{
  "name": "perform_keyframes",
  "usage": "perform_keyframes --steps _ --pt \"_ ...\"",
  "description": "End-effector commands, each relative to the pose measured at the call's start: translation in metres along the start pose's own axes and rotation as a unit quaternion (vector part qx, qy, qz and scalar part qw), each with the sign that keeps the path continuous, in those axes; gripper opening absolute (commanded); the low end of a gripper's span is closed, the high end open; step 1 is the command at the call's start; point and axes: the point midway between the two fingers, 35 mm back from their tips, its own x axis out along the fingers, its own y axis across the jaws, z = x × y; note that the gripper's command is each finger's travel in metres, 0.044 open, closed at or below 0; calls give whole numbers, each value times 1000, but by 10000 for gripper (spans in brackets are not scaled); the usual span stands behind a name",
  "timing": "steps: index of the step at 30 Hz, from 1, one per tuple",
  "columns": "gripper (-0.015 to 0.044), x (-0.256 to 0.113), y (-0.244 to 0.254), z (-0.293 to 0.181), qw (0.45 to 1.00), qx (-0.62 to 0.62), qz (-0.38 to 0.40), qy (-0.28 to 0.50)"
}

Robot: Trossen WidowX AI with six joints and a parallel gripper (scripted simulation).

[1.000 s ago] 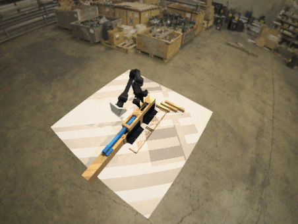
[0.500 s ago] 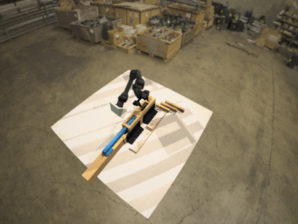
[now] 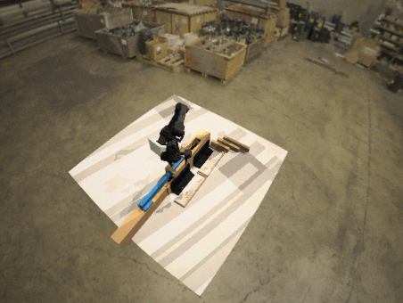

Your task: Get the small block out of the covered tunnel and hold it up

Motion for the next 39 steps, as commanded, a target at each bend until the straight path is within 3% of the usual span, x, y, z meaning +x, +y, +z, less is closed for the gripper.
perform_keyframes --steps 1,8,39 --pt "440 17 -40 37 994 100 -32 -6" --pt "440 49 -109 85 964 253 -79 -24" --pt "440 83 -116 76 964 253 -79 -23"
